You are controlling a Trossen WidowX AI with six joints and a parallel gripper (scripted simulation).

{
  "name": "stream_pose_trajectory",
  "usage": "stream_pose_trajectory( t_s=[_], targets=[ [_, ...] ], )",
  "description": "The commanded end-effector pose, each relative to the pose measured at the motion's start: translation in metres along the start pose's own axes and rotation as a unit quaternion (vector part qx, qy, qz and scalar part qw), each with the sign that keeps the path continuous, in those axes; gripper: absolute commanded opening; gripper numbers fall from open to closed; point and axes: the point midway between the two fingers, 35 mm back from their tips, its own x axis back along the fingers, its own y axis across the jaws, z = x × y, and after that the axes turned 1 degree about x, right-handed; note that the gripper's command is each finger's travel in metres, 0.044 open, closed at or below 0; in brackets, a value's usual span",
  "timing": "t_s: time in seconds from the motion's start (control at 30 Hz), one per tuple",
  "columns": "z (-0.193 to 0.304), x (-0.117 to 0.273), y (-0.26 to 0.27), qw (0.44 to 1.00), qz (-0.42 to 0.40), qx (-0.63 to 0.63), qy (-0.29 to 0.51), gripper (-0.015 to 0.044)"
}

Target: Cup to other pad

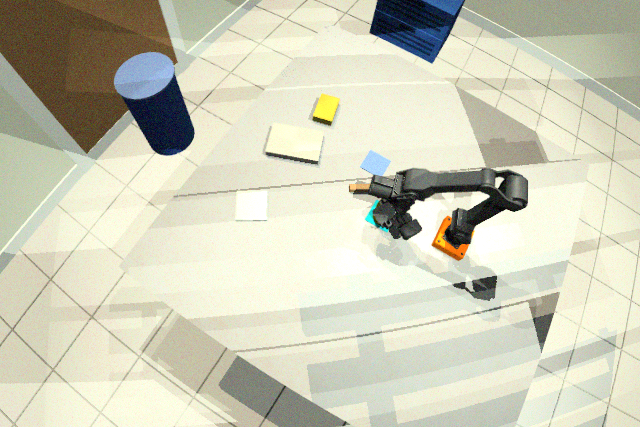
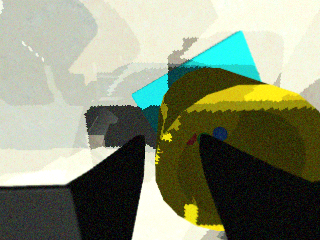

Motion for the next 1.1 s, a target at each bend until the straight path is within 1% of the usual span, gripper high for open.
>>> stream_pose_trajectory(
  t_s=[0.0, 1.07],
  targets=[
    [-0.001, 0.006, -0.001, 1.0, 0.002, 0.0, -0.001, 0.0147],
    [-0.002, 0.046, 0.0, 1.0, 0.002, -0.002, 0.0, 0.0147]
  ],
)
